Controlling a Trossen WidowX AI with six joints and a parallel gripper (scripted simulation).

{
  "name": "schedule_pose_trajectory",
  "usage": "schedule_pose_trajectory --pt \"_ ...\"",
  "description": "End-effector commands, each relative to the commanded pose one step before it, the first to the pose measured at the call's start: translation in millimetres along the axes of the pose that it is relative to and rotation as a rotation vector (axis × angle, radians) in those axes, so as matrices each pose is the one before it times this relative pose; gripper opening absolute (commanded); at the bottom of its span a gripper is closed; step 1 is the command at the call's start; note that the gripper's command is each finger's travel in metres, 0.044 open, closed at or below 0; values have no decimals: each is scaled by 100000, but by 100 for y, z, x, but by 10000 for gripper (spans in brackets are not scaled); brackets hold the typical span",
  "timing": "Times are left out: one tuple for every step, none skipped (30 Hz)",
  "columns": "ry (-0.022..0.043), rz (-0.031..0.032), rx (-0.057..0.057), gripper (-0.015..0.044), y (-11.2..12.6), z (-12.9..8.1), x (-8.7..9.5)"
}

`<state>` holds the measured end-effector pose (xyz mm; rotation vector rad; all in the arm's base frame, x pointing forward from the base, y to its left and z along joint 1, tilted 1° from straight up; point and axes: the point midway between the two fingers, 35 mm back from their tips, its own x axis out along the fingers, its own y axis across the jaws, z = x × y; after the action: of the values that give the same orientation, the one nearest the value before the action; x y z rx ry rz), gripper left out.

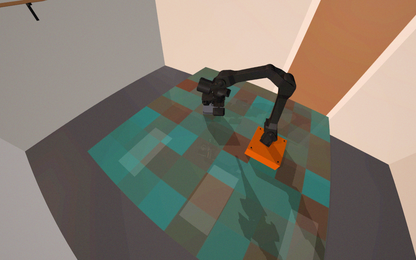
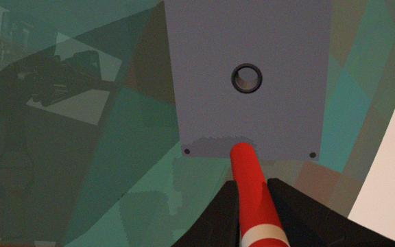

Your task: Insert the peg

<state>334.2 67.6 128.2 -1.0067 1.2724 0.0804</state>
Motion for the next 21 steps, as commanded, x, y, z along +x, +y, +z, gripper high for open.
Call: schedule_pose_trajectory --pt "-963 -2692 -3310 0 133 197 -442" --pt "-215 -479 -708 0 49 65 -93" --pt "-215 -480 -707 0 49 65 -93" --pt "-215 -481 -705 0 48 65 -94" --pt "-215 -482 -703 0 47 66 -94" --pt "-214 -483 -702 0 46 66 -95" --pt "-214 -483 -700 0 46 66 -95" --pt "-214 -484 -698 0 45 66 -96" --pt "-214 -485 -696 0 44 66 -96" --pt "-213 -486 -695 0 44 67 -97" --pt "-213 -487 -693 0 43 67 -97" --pt "-213 -488 -691 0 42 67 -98" --pt "-212 -489 -689 0 42 67 -98" --pt "-212 -490 -688 0 41 67 -99" --pt "-212 -490 -686 0 40 68 -99" --pt "-211 -491 -684 0 39 68 -100" --pt "-211 -492 -682 0 39 68 -100" --pt "-211 -493 -680 0 38 68 -101" --pt "-210 -494 -679 0 37 68 -101" --pt "-210 -495 -677 0 37 68 -102" --pt "-210 -496 -675 0 36 69 -102"
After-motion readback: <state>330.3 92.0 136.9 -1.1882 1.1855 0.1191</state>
